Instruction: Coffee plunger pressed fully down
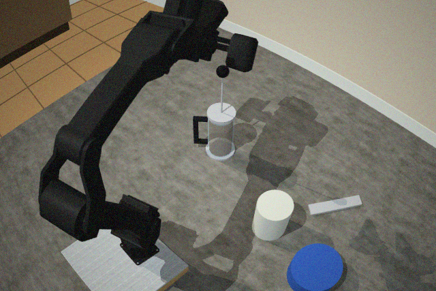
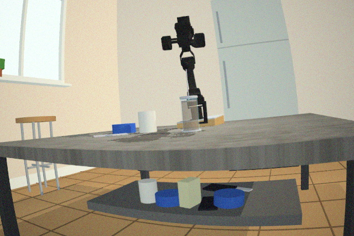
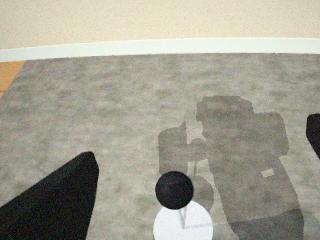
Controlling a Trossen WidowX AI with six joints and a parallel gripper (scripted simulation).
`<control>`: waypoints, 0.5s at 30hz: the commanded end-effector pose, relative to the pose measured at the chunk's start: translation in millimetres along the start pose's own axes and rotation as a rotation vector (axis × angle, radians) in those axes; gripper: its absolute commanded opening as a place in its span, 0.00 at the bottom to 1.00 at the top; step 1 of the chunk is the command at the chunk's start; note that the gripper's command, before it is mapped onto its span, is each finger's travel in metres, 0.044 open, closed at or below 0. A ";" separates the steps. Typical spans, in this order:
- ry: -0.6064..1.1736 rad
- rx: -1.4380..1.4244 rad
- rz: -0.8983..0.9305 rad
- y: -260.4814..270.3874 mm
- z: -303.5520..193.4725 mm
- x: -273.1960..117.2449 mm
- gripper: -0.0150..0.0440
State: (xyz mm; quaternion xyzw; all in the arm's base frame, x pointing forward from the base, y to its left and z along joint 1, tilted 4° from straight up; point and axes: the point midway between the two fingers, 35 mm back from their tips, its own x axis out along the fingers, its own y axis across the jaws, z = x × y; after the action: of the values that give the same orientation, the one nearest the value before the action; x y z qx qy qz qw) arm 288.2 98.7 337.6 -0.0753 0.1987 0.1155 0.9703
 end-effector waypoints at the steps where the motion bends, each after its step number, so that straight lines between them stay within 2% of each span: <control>1: 0.041 0.023 0.053 12.4 -27.6 5.8 1.00; 6: 0.041 0.019 0.058 14.6 -61.0 21.3 1.00; 15: 0.041 0.019 0.060 15.5 -61.2 23.8 1.00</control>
State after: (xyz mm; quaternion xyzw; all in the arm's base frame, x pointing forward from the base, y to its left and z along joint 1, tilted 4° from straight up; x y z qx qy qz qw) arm 282.0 105.2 274.7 -0.0656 0.2209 0.1380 0.9632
